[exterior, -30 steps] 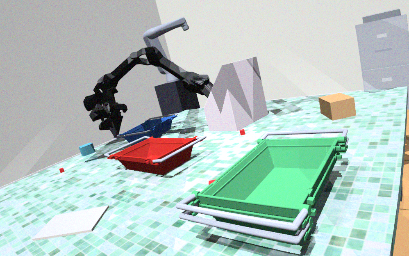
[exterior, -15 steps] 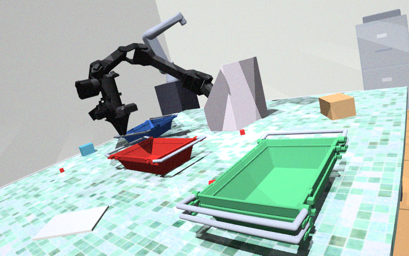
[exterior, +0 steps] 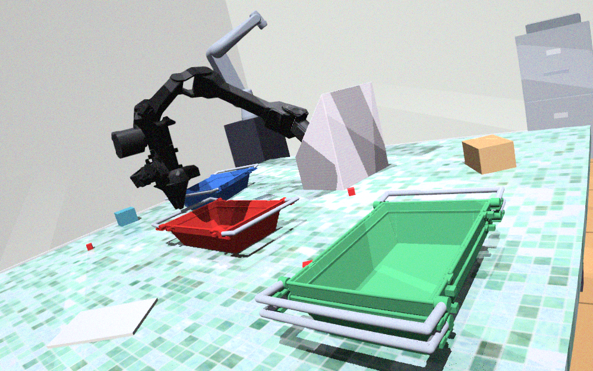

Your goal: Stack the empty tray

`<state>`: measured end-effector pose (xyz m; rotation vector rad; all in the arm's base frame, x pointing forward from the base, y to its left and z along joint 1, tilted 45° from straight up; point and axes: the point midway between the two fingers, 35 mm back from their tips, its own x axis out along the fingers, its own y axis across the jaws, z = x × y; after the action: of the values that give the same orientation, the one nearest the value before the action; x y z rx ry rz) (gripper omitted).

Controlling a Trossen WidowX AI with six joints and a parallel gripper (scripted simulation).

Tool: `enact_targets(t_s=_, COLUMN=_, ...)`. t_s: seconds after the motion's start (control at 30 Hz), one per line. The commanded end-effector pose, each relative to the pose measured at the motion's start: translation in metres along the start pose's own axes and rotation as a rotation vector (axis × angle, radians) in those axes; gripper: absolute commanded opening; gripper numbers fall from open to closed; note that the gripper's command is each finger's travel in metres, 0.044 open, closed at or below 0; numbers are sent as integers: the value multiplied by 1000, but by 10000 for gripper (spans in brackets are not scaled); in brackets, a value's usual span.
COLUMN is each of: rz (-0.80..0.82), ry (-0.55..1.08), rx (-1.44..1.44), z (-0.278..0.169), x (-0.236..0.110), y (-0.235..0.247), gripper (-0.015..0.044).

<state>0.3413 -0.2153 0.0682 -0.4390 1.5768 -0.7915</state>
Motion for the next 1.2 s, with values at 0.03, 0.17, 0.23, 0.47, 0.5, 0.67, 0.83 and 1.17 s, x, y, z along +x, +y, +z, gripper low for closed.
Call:
enact_targets(t_s=0.03, rz=-5, ry=24, rx=-16, z=-6, x=29, y=3, gripper=82)
enact_targets(t_s=0.17, rz=-5, ry=24, rx=-16, z=-7, x=32, y=2, gripper=82)
enact_targets(t_s=0.23, rz=-5, ry=24, rx=-16, z=-7, x=32, y=2, gripper=82)
enact_targets(t_s=0.47, rz=-5, ry=24, rx=-16, z=-7, x=32, y=2, gripper=82)
enact_targets(t_s=0.5, rz=-5, ry=24, rx=-16, z=-7, x=32, y=2, gripper=82)
enact_targets(t_s=0.67, rz=-3, ry=24, rx=-16, z=-6, x=19, y=10, gripper=82)
enact_targets(t_s=0.83, rz=-2, ry=24, rx=-16, z=-6, x=3, y=22, gripper=82)
enact_targets(t_s=1.17, rz=-1, ry=24, rx=-16, z=-7, x=-2, y=51, gripper=82)
